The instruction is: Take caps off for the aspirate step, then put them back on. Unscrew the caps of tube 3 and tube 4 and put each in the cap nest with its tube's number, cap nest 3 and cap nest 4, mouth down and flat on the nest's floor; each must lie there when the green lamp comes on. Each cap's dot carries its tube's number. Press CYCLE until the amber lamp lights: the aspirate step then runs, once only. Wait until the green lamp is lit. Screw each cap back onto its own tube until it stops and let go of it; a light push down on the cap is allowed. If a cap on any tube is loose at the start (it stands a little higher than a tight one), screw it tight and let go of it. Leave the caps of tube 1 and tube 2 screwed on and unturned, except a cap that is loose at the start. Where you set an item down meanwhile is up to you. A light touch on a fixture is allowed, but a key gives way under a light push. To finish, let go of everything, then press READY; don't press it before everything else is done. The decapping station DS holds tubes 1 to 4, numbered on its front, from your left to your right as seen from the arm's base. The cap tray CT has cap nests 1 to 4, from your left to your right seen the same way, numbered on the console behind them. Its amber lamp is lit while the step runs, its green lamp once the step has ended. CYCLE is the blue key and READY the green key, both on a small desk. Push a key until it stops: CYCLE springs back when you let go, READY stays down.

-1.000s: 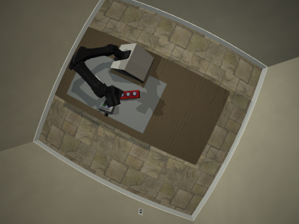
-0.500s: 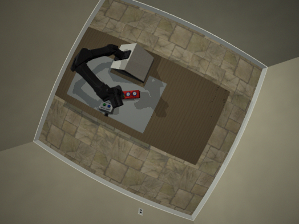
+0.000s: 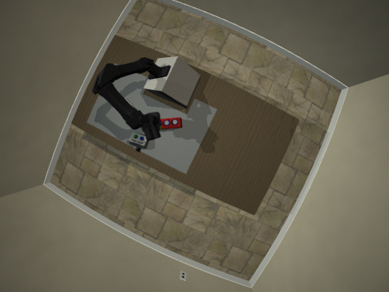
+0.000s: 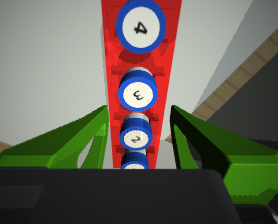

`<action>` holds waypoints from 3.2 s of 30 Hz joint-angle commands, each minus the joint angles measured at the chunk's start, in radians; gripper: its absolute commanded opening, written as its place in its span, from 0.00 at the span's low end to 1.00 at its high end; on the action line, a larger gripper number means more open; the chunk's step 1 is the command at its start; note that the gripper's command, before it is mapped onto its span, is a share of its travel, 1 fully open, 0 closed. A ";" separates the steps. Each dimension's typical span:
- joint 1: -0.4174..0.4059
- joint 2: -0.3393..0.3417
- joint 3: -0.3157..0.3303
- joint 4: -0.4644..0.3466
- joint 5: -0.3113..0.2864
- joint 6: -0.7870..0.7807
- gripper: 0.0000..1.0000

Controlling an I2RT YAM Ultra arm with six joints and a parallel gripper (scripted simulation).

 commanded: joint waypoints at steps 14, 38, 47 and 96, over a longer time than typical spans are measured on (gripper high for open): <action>-0.035 0.020 -0.054 0.111 0.024 -0.037 0.49; -0.054 0.031 -0.073 0.153 0.032 -0.058 0.49; -0.054 0.031 -0.073 0.153 0.032 -0.057 0.00; -0.052 0.029 -0.071 0.149 0.031 -1.806 0.00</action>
